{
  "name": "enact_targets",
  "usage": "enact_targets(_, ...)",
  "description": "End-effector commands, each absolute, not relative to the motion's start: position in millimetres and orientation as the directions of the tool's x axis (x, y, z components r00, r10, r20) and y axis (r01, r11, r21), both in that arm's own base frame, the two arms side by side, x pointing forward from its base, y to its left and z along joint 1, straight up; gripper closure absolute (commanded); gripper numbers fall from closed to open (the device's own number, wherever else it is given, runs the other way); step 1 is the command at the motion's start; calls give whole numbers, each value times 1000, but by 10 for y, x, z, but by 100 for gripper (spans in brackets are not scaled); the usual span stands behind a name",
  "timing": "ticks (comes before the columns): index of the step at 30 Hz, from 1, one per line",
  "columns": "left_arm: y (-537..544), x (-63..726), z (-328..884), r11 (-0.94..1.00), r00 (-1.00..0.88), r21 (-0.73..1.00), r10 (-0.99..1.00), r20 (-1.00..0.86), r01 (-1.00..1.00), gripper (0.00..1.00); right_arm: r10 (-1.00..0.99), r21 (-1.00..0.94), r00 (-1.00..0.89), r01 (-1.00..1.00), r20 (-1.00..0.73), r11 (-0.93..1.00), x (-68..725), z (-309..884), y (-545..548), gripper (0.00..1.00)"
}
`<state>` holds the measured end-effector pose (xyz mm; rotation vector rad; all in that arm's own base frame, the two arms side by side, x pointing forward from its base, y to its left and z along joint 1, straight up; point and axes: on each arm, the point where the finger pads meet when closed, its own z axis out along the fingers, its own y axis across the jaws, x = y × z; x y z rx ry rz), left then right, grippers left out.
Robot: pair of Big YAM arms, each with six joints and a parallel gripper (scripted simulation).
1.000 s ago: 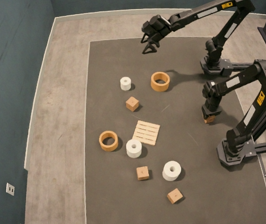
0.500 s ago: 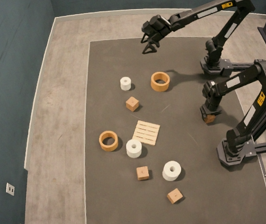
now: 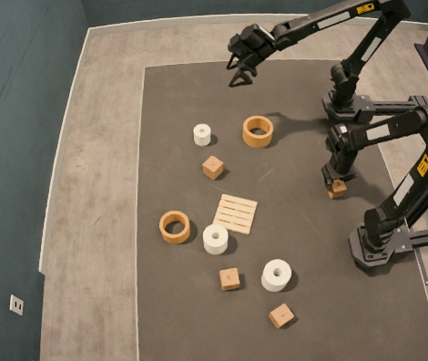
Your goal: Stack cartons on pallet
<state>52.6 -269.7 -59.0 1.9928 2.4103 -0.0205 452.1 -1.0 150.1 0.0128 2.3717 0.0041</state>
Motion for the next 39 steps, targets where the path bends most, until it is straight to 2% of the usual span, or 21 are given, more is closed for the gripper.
enact_targets(1, -2897, 567, -389, 205, -205, -3, 977, -61, 979, 14, -3, -4, -696, 0, -718, 1000, 4655, 1685, -17, 0)
enact_targets(2, -2895, 566, -362, 205, -205, -2, 977, -61, 979, 2, -3, -4, -696, 0, -718, 1000, 4655, 1685, -17, 0)
enact_targets(5, -2892, 566, -314, 205, -205, -2, 977, -61, 979, 0, -3, -4, -696, 0, -718, 1000, 4655, 1685, -17, 0)
enact_targets(12, -2860, 559, 172, 205, -205, -2, 977, -62, 979, 0, -3, -4, -696, 0, -718, 1000, 4655, 1685, -17, 0)
enact_targets(17, -2611, 509, -70, 205, -205, -2, 979, 13, 979, 0, -3, -4, -696, 0, -718, 1000, 4655, 1685, -17, 0)
enact_targets(23, -2605, 508, -63, 205, -205, -2, 979, 8, 979, 0, -3, -4, -696, 0, -718, 1000, 4655, 1685, -17, 0)
enact_targets(25, -2729, 592, -35, 206, -206, -2, 979, -12, 979, 23, -3, -4, -696, 0, -718, 1000, 4655, 1685, -17, 0)
enact_targets(26, -2813, 651, -34, 208, -208, -3, 978, -35, 978, 26, -3, -4, -696, 0, -718, 1000, 4655, 1685, -17, 0)
enact_targets(30, -3147, 1035, -30, 275, -274, -7, 956, -109, 962, 26, -3, -4, -696, 0, -718, 1000, 4655, 1685, -17, 0)
enact_targets(36, -3726, 2384, -46, 471, -452, -6, 842, -294, 882, 26, -3, -4, -696, 0, -718, 1000, 4655, 1685, -17, 0)
enact_targets(38, -3726, 2384, -46, 471, -452, -6, 842, -294, 882, 26, -3, -4, -696, 0, -718, 1000, 4655, 1685, -17, 0)
enact_targets(39, -3768, 2630, -53, 501, -476, -4, 819, -322, 865, 26, -3, -4, -696, 0, -718, 1000, 4655, 1685, -17, 0)
